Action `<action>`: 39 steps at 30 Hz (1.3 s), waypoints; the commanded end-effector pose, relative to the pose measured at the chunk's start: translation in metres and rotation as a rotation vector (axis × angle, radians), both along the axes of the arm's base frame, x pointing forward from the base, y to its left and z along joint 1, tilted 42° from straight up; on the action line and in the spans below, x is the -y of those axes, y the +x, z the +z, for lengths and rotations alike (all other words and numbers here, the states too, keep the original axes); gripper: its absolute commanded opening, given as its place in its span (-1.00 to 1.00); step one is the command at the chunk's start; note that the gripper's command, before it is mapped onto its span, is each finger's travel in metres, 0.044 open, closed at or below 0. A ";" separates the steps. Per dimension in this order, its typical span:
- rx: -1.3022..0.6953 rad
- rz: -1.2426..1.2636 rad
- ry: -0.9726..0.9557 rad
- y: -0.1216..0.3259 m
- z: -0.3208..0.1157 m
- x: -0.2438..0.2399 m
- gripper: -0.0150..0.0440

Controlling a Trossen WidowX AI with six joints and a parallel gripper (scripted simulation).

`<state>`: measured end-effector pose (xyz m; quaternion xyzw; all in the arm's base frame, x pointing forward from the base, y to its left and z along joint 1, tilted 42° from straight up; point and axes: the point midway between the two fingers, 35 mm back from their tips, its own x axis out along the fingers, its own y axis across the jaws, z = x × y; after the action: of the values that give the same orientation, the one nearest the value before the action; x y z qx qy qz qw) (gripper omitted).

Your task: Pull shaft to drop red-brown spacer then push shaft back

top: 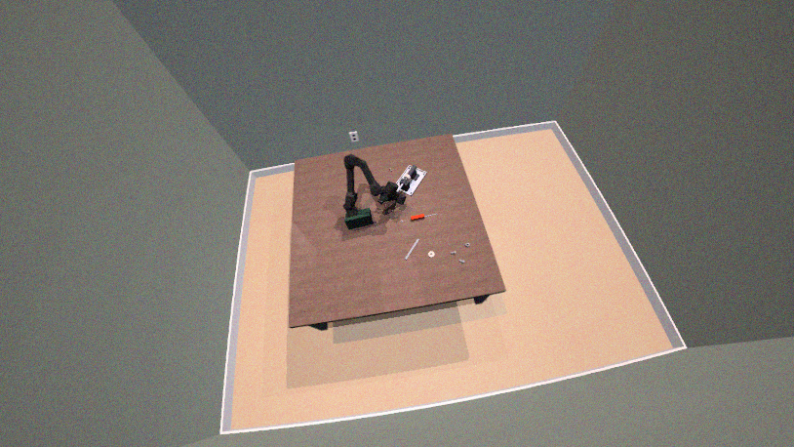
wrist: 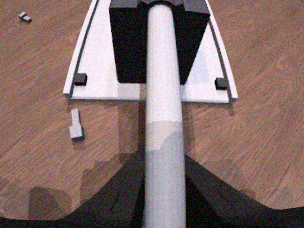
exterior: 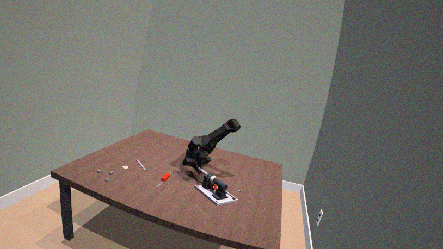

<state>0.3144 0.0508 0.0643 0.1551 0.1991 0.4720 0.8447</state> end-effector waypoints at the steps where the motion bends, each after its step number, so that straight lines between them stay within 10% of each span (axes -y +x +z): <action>1: 0.003 0.002 0.002 0.002 0.002 -0.001 -0.49; 39: 0.004 0.002 0.002 0.010 0.009 -0.009 -0.49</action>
<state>0.3237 0.0583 0.0710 0.1552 0.1990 0.4714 0.8450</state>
